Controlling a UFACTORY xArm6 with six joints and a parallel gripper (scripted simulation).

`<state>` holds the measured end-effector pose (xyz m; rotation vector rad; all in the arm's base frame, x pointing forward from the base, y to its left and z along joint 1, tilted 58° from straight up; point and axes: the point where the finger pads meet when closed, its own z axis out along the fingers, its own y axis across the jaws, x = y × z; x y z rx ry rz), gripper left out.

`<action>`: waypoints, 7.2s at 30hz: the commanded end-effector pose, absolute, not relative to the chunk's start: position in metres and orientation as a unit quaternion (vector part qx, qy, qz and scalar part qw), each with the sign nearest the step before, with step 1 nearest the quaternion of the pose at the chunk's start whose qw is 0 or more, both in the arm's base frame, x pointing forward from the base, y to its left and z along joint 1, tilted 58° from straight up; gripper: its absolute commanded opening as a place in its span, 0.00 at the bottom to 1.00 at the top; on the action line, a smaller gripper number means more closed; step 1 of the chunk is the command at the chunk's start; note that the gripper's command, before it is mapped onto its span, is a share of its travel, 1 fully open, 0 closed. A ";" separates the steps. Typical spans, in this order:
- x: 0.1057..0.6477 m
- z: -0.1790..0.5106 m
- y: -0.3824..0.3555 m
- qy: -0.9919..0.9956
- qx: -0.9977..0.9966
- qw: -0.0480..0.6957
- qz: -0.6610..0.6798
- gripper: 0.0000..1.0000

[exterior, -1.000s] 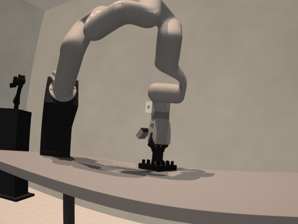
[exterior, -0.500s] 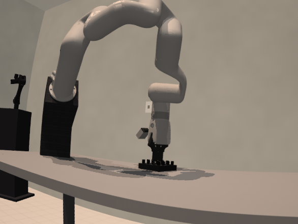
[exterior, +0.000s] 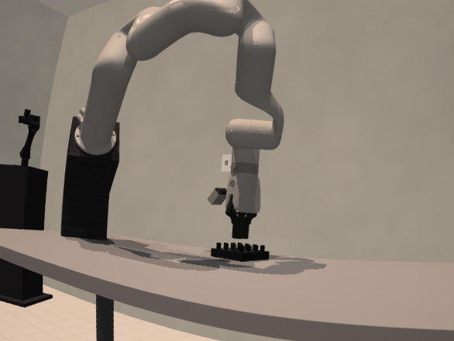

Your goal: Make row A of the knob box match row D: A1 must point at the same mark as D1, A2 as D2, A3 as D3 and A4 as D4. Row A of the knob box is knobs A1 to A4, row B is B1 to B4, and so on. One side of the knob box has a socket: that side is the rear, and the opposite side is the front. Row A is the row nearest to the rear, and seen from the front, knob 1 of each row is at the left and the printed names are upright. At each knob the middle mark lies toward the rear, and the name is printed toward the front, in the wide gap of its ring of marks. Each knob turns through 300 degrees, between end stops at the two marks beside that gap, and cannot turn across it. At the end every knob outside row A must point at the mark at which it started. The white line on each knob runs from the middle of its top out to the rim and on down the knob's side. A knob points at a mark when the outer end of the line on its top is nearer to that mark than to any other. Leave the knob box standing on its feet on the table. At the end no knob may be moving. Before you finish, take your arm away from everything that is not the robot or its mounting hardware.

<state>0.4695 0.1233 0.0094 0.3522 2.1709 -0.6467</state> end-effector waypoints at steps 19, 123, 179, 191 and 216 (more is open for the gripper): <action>0.459 0.019 0.134 0.863 0.140 0.412 -0.256 0.19; 0.448 0.028 0.143 0.124 0.865 0.367 0.317 0.19; 0.447 0.030 0.145 -0.026 0.874 0.308 0.375 0.19; 0.448 0.029 0.144 -0.026 0.874 0.308 0.375 0.19; 0.463 0.016 0.131 -0.026 0.874 0.308 0.375 0.19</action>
